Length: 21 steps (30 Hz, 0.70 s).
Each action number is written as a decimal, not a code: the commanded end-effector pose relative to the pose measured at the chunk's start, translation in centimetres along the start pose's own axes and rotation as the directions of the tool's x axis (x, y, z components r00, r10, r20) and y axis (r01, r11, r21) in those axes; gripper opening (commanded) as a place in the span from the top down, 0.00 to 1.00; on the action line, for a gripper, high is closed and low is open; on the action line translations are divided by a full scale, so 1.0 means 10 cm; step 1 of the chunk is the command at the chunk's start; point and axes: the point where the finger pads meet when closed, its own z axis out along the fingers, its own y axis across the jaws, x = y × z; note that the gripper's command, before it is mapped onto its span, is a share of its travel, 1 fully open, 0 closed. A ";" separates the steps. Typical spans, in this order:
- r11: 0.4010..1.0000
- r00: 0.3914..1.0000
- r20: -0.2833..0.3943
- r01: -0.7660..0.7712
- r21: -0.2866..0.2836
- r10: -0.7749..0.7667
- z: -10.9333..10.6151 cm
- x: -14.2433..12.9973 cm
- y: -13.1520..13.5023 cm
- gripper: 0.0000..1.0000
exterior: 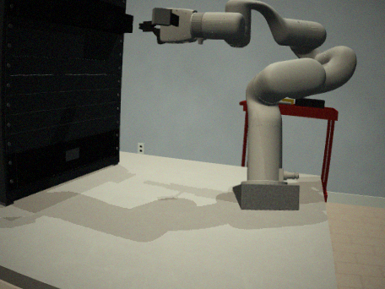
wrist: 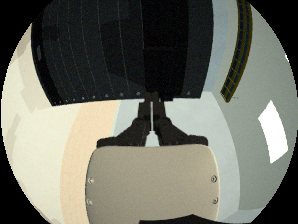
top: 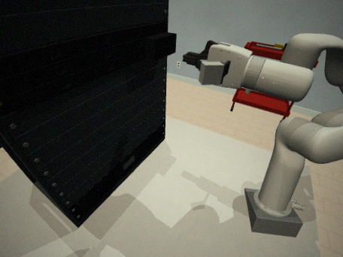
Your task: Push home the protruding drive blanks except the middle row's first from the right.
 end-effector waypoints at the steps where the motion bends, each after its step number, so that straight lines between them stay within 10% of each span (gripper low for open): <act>1: 1.000 1.000 0.000 -0.001 -0.002 0.001 0.04 -0.01 0.02 1.00; 11: 1.000 1.000 0.000 -0.001 -0.002 0.001 0.51 -0.01 0.02 1.00; 21: 1.000 1.000 0.000 -0.001 -0.002 0.001 0.53 -0.01 0.02 1.00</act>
